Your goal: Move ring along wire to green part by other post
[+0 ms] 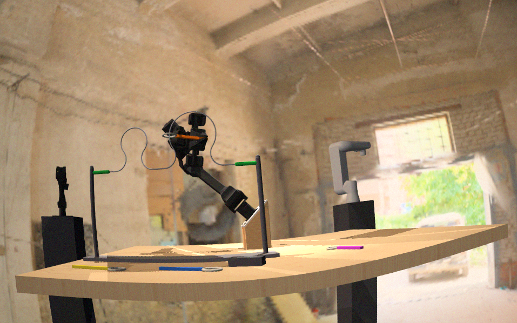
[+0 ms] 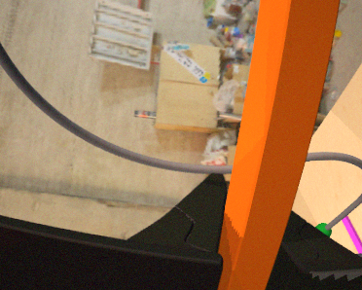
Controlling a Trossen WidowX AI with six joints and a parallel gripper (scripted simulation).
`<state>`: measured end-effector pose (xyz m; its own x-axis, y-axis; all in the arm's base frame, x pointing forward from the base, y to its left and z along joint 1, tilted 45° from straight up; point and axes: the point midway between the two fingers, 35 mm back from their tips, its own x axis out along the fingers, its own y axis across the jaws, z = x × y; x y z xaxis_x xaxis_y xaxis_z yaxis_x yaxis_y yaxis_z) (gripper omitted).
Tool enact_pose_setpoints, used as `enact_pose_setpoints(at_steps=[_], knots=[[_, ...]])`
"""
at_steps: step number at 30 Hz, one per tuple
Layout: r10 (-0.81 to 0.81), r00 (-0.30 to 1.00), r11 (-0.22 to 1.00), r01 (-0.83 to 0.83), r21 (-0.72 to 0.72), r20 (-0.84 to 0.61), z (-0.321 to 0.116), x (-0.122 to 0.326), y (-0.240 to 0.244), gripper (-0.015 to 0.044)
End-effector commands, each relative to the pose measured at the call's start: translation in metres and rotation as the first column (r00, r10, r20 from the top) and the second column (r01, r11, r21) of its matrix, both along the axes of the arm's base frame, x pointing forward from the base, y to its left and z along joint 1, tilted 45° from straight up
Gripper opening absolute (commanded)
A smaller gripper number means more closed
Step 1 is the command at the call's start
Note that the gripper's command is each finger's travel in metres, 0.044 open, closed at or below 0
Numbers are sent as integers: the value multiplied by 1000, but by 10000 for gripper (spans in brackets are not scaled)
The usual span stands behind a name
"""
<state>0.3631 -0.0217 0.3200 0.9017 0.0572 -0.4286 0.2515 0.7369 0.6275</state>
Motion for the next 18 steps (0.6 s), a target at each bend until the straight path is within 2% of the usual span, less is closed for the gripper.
enact_pose_setpoints(at_steps=[1,18], knots=[[-2,1000,998,1,-63,-12,-1,0,-1,-150],[-12,998,962,-4,-274,-55,-5,-1,-7,-150]])
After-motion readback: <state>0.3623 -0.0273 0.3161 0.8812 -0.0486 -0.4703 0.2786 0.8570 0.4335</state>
